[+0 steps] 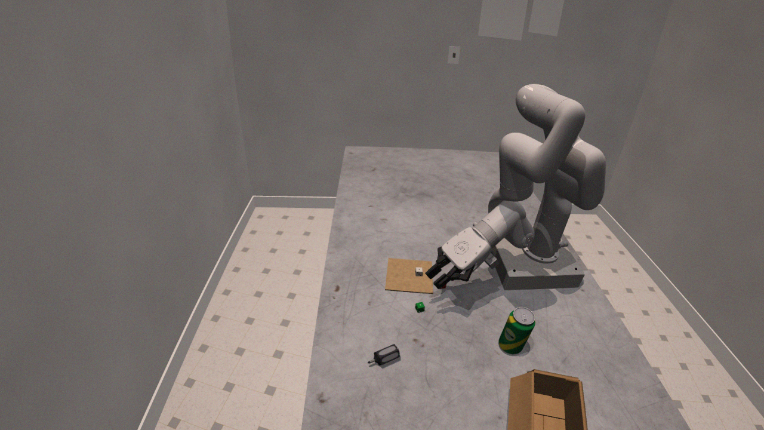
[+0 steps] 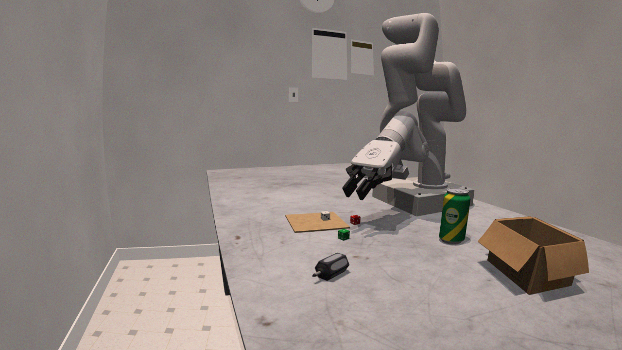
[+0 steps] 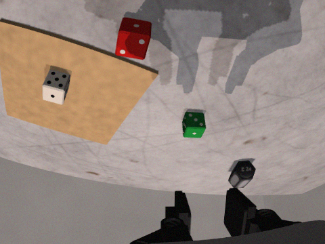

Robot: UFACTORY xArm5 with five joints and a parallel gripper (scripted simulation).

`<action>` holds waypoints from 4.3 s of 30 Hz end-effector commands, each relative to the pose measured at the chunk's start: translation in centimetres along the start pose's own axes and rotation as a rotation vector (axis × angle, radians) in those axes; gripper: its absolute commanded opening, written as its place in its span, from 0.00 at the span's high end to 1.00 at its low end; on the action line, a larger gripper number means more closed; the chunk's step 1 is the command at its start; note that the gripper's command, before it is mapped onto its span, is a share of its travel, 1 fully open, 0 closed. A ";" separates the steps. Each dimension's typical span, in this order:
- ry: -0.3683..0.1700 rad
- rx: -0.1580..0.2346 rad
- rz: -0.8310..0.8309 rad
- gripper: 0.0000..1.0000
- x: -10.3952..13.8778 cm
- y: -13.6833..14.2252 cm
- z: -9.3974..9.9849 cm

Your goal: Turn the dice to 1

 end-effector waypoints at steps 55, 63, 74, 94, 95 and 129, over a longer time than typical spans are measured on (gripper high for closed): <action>0.914 0.143 -0.002 0.64 8.5 -1.3 -4.1; 0.951 0.149 -0.002 0.00 8.8 -1.4 -4.3; 0.951 0.149 -0.002 0.00 8.8 -1.4 -4.3; 0.909 0.332 0.358 0.00 8.2 -1.3 -4.6; 0.906 0.344 0.381 0.00 8.1 -1.3 -4.6; 0.702 0.757 1.222 0.00 6.7 -1.0 -5.1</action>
Point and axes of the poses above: the point where the finger pads meet when closed, its own z axis back along the fingers, its own y axis across the jaws, x = y × z, the point moved 4 cm from there along z, back along the fingers, and after that the axes turned 9 degrees about z, right-handed, at the moved point
